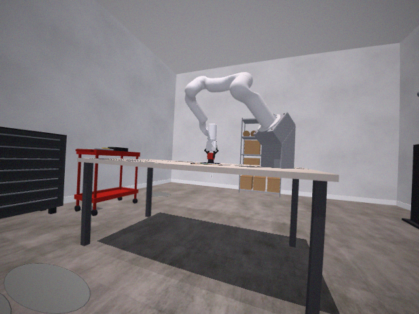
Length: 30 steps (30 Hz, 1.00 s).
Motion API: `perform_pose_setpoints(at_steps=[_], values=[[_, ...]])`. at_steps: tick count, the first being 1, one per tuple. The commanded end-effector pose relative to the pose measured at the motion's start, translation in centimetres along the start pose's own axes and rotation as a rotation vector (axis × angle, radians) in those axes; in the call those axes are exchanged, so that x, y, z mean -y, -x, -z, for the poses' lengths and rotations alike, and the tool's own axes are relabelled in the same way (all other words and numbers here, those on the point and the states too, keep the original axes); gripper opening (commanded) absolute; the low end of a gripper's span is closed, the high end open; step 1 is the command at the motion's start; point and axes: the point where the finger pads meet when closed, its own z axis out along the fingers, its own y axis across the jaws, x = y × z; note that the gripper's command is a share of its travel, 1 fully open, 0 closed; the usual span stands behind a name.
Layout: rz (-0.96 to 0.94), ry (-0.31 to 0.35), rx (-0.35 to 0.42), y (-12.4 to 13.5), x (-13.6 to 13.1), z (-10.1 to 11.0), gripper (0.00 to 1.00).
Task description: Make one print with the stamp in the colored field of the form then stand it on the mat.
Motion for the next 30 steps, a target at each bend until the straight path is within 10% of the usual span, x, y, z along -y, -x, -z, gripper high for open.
perform_pose_setpoints(at_steps=[1, 4, 5, 30], values=[[0.0, -0.001, -0.001, -0.04, 0.06, -0.01, 0.32], [0.0, -0.001, -0.001, -0.04, 0.06, -0.01, 0.32], [0.0, -0.001, -0.001, -0.04, 0.06, -0.01, 0.93], [0.0, -0.001, -0.001, -0.04, 0.06, -0.01, 0.93]])
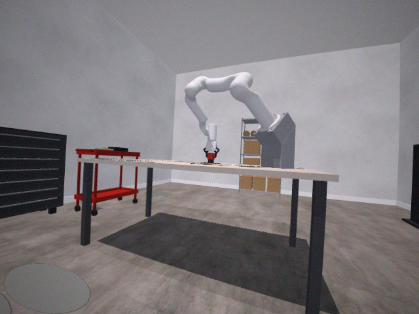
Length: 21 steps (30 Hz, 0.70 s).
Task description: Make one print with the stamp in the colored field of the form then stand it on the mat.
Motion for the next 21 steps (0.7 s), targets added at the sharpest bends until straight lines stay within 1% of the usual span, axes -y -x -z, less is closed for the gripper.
perform_pose_setpoints(at_steps=[1, 11, 13, 15, 18, 19, 21], values=[[0.0, -0.001, -0.001, 0.0, 0.1, 0.0, 0.93], [0.0, -0.001, -0.001, 0.0, 0.1, 0.0, 0.93], [0.0, -0.001, -0.001, 0.0, 0.1, 0.5, 0.93], [0.0, -0.001, -0.001, 0.0, 0.1, 2.5, 0.93], [0.0, -0.001, -0.001, 0.0, 0.1, 6.9, 0.93], [0.0, -0.001, -0.001, 0.0, 0.0, 8.0, 0.93], [0.0, -0.001, -0.001, 0.0, 0.0, 8.0, 0.93]])
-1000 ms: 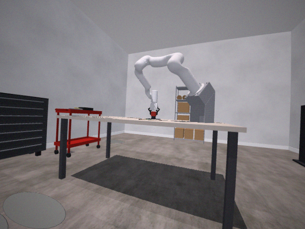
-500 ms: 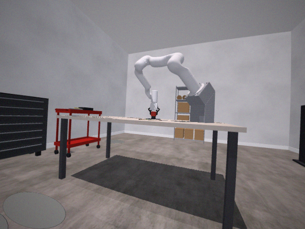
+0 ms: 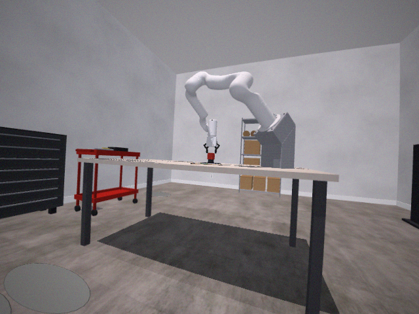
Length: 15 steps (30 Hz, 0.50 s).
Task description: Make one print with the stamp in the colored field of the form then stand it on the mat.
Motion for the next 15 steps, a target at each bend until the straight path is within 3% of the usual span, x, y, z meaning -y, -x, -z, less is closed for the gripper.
perform_pose_setpoints(at_steps=[1, 15], values=[[0.0, 0.001, 0.001, 0.12, 0.03, 4.46, 0.93], [0.0, 0.001, 0.001, 0.12, 0.03, 4.83, 0.93]])
